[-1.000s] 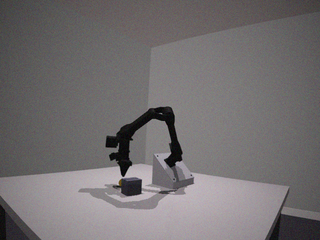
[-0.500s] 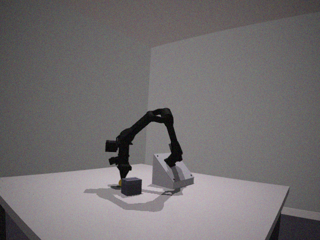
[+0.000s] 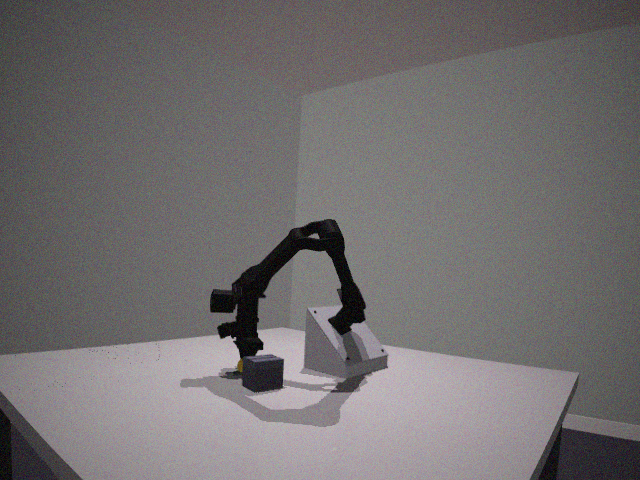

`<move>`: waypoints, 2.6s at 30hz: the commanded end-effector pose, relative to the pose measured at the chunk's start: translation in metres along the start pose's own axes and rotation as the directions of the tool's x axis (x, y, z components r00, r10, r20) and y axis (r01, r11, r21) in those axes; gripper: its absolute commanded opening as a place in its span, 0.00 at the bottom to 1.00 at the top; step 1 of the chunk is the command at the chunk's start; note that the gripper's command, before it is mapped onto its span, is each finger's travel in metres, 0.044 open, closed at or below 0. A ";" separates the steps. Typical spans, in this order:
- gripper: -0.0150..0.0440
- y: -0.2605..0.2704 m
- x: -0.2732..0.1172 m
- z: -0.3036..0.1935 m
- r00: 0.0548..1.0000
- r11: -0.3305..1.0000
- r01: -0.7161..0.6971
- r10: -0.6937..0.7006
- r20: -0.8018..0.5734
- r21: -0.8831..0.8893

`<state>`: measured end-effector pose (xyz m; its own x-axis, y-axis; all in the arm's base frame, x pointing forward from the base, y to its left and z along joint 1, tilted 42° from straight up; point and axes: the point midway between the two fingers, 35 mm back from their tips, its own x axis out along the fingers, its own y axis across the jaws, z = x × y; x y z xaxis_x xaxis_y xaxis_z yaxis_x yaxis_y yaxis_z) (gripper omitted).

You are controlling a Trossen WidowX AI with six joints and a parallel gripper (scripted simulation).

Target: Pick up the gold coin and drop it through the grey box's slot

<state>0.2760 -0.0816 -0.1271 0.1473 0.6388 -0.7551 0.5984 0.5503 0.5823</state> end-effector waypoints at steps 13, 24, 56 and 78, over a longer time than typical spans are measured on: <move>0.25 0.000 0.006 -0.002 1.000 1.000 -0.004 0.004 -0.005 0.005; 0.25 0.000 -0.005 -0.001 1.000 1.000 -0.003 0.003 -0.004 0.005; 0.25 -0.001 -0.086 -0.001 1.000 1.000 0.000 0.000 -0.003 0.005; 0.25 0.008 -0.090 -0.007 1.000 0.940 -0.002 0.000 -0.004 -0.341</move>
<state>0.2615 -0.1323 -0.0534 0.1449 0.6396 -0.7549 0.3056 0.6967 0.6489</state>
